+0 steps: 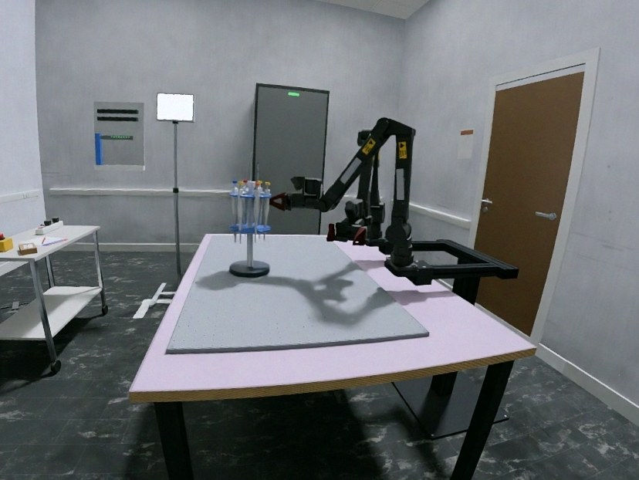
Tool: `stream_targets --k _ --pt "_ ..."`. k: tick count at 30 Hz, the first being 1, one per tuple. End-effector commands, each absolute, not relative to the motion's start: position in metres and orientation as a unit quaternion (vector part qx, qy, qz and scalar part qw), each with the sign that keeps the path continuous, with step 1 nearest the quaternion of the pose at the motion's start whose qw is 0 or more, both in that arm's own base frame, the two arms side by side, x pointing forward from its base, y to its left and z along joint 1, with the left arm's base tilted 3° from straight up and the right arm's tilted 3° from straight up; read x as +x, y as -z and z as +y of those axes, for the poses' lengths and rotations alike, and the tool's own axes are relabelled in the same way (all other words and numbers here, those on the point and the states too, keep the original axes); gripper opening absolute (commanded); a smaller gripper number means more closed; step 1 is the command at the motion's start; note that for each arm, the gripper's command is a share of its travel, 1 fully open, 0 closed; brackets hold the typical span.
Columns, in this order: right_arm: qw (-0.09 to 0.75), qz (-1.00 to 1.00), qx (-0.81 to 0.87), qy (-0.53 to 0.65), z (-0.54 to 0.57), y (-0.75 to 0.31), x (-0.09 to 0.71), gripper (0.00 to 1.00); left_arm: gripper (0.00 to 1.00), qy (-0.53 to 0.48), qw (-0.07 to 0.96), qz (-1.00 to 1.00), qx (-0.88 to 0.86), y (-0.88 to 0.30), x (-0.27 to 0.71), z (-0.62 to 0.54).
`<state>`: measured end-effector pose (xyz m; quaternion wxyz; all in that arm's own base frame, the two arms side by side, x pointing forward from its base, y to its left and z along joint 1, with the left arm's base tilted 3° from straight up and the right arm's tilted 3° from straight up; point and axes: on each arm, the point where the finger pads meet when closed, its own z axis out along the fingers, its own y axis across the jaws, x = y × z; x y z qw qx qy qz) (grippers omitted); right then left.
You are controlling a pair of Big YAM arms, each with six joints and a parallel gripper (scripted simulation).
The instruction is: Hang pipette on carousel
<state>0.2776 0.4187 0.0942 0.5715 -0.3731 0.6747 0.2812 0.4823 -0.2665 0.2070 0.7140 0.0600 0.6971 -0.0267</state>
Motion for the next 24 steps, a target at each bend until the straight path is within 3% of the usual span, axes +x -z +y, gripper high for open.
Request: stream_targets --k 1,10,24 --pt "0.579 0.664 -0.379 -0.284 0.428 -0.106 0.278 1.0 0.65 0.043 0.737 0.673 0.044 -0.247 0.49 -0.278" --pt "0.561 0.682 -0.407 -0.233 0.423 -0.055 0.31 1.0 0.65 0.044 0.737 0.673 0.045 -0.247 0.49 -0.278" --pt "0.514 0.783 -0.351 -0.021 0.286 0.052 0.385 1.0 0.65 0.044 0.737 0.673 0.045 -0.247 0.49 -0.278"
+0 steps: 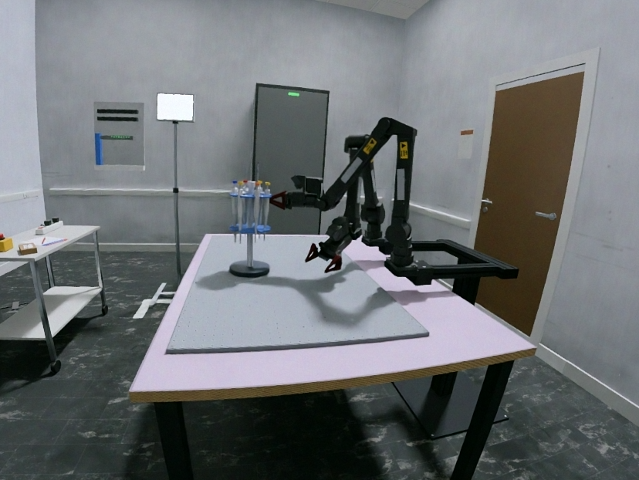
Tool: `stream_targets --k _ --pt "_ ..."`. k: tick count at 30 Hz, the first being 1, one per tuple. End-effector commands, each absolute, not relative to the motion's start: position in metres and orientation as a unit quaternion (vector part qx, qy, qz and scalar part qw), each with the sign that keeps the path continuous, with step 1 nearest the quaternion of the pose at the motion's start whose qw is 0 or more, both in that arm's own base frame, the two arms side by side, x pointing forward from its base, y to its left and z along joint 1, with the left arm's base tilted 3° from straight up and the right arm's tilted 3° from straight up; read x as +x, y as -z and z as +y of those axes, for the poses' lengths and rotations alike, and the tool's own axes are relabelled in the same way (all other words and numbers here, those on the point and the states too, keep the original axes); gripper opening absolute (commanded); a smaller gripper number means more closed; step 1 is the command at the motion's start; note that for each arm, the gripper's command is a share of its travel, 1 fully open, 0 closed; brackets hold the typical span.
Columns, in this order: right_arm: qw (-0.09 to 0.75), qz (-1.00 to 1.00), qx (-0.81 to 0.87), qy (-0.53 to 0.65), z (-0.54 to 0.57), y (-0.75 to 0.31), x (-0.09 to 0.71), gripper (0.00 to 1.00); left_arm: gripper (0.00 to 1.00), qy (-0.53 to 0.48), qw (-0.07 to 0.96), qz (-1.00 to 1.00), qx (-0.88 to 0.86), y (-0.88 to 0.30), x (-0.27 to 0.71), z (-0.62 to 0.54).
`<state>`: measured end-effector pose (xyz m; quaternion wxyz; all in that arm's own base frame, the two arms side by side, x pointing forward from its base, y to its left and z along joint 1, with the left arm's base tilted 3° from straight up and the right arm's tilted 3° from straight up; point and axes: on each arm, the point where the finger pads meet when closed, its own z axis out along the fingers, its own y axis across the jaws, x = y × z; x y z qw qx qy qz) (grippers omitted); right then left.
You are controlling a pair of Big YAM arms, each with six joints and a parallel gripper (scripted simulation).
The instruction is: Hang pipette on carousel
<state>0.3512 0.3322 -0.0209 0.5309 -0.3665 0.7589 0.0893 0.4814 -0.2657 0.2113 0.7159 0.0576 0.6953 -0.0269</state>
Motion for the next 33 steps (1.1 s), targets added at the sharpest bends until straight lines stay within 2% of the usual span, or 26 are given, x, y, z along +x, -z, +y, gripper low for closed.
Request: stream_targets --k 1,9,17,33 --pt "0.514 0.783 -0.351 -0.021 0.286 0.052 0.385 1.0 0.65 0.044 0.737 0.673 0.045 -0.247 0.49 -0.278" --pt "0.522 0.804 -0.284 0.042 0.218 0.038 0.447 1.0 0.65 0.044 0.737 0.673 0.045 -0.247 0.49 -0.278" --pt "0.547 0.818 -0.168 0.047 0.141 -0.002 0.513 1.0 0.65 0.044 0.737 0.673 0.045 -0.247 0.49 -0.278" --pt "0.539 0.836 -0.099 0.027 0.042 -0.049 0.578 1.0 0.65 0.044 0.737 0.673 0.045 -0.247 0.49 -0.278"
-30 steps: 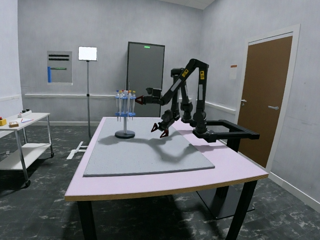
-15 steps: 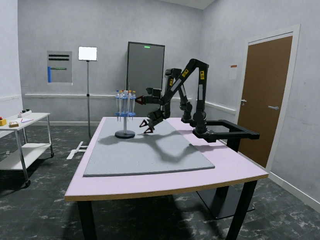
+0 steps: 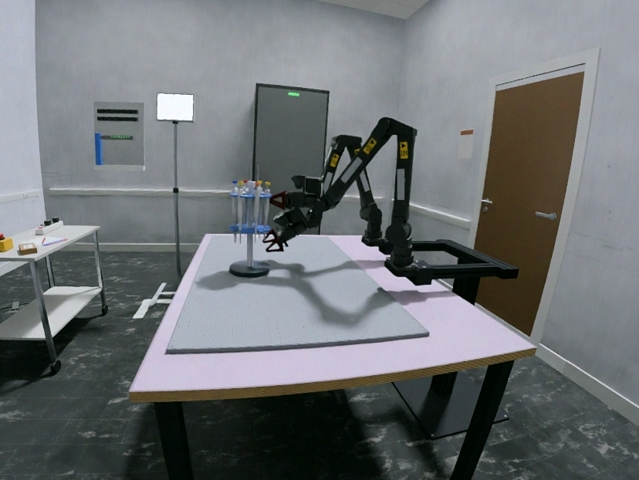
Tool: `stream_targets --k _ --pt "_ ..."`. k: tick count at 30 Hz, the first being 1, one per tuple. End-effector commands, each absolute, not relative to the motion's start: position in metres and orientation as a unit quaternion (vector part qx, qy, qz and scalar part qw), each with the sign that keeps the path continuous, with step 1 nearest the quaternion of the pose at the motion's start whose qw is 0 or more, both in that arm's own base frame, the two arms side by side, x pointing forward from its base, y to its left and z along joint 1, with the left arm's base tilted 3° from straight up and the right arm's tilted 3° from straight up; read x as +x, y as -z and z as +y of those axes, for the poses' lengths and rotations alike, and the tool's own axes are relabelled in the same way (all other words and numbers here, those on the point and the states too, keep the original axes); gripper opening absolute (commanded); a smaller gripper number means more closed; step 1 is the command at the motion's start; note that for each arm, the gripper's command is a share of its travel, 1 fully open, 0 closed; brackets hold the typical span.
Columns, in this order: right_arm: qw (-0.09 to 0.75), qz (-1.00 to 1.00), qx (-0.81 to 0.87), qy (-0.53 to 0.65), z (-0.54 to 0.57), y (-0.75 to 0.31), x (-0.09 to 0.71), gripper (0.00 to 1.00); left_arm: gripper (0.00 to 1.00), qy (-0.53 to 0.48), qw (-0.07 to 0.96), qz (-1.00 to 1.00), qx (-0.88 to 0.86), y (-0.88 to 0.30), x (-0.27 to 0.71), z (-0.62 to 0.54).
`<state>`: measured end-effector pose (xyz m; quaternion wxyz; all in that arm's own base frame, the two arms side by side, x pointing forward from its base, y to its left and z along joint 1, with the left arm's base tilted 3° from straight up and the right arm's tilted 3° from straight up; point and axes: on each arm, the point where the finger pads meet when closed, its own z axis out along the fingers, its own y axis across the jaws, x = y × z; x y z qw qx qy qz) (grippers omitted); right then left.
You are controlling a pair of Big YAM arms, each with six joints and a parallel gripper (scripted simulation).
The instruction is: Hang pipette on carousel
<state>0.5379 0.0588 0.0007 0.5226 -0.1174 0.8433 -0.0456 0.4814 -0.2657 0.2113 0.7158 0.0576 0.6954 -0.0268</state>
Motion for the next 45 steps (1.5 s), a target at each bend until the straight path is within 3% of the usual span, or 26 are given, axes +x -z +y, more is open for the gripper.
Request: stream_targets --k 1,24,45 --pt "0.539 0.836 -0.102 0.024 0.041 -0.055 0.58 1.0 0.65 0.044 0.737 0.673 0.045 -0.247 0.49 -0.278" --pt "0.543 0.824 -0.151 -0.056 0.023 -0.187 0.599 1.0 0.65 0.044 0.737 0.673 0.045 -0.247 0.49 -0.278" --pt "0.55 0.784 -0.249 -0.143 0.044 -0.336 0.554 1.0 0.65 0.044 0.737 0.673 0.045 -0.247 0.49 -0.278"
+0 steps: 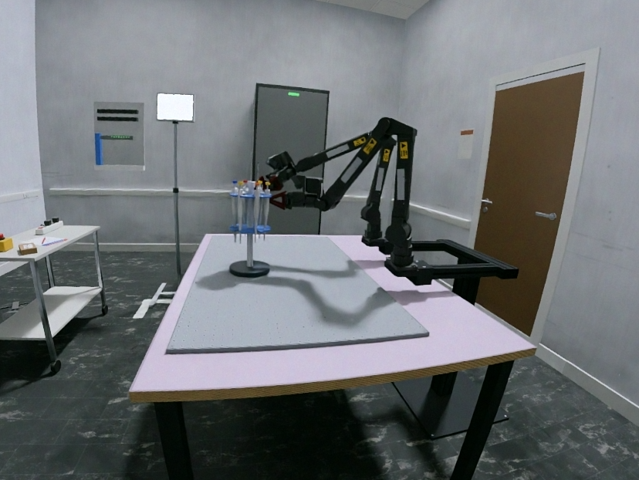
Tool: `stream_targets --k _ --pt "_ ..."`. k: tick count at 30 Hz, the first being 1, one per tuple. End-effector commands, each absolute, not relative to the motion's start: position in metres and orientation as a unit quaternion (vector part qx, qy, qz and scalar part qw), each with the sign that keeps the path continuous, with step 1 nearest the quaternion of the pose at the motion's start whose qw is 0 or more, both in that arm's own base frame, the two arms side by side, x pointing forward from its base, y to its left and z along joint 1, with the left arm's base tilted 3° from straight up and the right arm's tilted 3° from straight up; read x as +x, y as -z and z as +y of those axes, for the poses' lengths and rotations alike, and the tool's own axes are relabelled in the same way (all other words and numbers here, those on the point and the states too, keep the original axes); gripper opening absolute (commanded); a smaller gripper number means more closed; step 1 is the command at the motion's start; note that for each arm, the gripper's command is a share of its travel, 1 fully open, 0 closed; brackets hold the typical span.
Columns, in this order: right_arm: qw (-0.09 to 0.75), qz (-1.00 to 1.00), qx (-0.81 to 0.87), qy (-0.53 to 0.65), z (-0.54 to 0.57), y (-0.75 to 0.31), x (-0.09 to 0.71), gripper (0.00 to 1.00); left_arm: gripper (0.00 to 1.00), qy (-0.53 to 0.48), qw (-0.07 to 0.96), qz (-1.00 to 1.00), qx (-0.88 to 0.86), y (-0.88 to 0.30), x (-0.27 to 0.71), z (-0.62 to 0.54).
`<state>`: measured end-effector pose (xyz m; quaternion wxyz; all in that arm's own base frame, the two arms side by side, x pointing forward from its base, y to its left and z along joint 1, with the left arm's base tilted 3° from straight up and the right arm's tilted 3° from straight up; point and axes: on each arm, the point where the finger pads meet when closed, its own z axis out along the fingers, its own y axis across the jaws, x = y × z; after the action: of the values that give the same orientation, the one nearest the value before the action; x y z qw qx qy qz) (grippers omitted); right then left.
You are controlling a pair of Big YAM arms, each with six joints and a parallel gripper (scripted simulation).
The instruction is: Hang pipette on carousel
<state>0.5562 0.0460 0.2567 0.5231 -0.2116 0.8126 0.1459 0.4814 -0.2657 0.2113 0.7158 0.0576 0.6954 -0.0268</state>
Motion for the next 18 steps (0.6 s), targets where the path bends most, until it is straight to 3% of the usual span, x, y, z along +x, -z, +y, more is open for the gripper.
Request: stream_targets --k 1,18 --pt "0.551 0.781 -0.255 -0.148 0.046 -0.343 0.55 1.0 0.65 0.044 0.737 0.673 0.045 -0.247 0.49 -0.278" --pt "0.562 0.723 -0.349 -0.201 0.111 -0.424 0.504 1.0 0.65 0.044 0.737 0.673 0.045 -0.247 0.49 -0.278"
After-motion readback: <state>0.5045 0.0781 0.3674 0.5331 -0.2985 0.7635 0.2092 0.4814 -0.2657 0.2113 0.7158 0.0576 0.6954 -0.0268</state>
